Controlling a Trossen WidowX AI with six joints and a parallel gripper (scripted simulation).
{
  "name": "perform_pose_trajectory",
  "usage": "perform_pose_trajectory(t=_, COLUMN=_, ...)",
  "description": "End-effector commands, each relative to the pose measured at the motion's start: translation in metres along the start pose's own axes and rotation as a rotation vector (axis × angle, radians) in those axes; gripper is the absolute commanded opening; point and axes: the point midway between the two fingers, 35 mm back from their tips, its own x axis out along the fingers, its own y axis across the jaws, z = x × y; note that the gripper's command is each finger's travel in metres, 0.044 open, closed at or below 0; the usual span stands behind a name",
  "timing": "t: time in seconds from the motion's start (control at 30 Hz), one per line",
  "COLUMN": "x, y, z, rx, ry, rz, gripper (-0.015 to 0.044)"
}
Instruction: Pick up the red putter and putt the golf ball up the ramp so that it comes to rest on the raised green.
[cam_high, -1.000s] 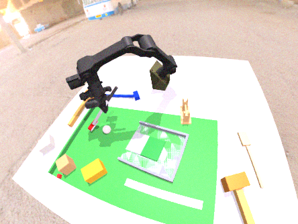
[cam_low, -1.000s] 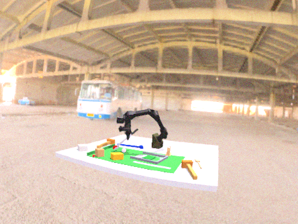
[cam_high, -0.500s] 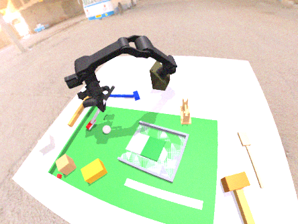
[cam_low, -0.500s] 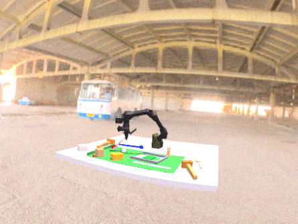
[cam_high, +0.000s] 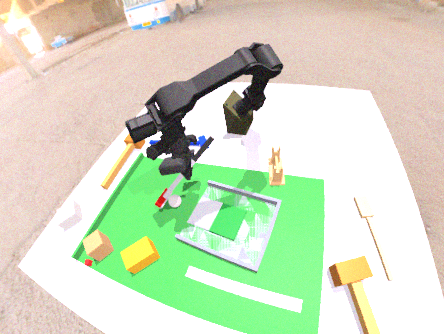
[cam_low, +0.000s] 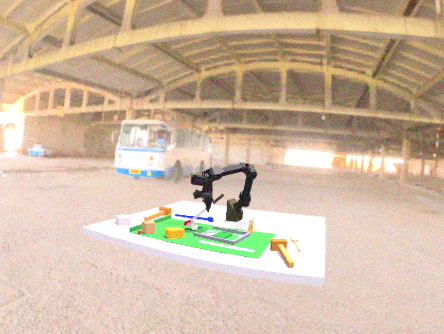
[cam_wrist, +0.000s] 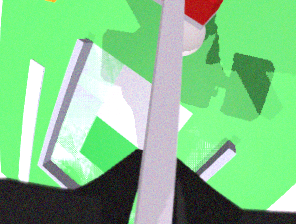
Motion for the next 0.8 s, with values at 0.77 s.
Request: perform_pose_trajectory(t=0.77, x=-0.032, y=0.039, z=-0.078, rx=0.006, ry=0.013, rz=0.003, gripper=0.0)
